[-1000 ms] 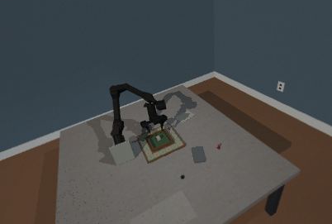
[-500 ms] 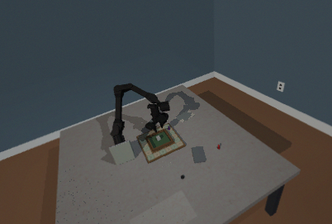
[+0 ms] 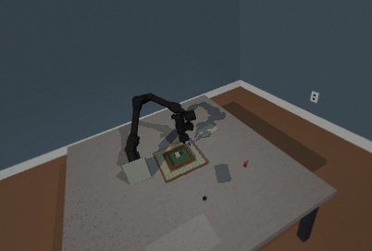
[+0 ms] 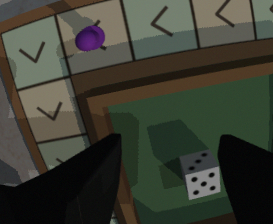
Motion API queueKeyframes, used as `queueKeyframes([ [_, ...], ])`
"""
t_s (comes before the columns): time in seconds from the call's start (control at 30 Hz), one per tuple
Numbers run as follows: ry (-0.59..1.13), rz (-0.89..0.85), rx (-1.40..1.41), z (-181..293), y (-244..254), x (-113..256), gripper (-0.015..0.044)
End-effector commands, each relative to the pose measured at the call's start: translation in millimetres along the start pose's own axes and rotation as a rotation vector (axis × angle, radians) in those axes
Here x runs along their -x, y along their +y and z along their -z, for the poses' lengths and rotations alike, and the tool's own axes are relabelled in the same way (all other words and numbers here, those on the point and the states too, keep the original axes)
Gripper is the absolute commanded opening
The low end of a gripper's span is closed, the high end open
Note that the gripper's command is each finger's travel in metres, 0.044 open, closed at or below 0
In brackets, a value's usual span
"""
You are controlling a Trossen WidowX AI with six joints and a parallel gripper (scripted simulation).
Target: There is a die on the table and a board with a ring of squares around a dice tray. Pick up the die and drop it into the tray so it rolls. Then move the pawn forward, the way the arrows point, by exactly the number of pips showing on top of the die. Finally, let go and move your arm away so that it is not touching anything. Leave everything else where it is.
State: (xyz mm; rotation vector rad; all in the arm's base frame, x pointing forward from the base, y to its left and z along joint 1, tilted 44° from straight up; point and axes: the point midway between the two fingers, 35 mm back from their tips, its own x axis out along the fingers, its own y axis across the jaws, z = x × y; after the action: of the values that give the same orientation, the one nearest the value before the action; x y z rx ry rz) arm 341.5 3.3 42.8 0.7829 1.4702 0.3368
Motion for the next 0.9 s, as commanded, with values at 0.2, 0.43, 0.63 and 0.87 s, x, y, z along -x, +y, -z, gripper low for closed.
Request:
queueKeyframes([
  [0.2,-0.035,-0.044,0.784,-37,42,-9,0.02],
  [0.43,-0.035,-0.044,0.784,-37,42,-9,0.02],
  [0.63,-0.035,-0.044,0.784,-37,41,-9,0.02],
  [0.87,-0.035,-0.044,0.784,-37,42,-24,0.02],
])
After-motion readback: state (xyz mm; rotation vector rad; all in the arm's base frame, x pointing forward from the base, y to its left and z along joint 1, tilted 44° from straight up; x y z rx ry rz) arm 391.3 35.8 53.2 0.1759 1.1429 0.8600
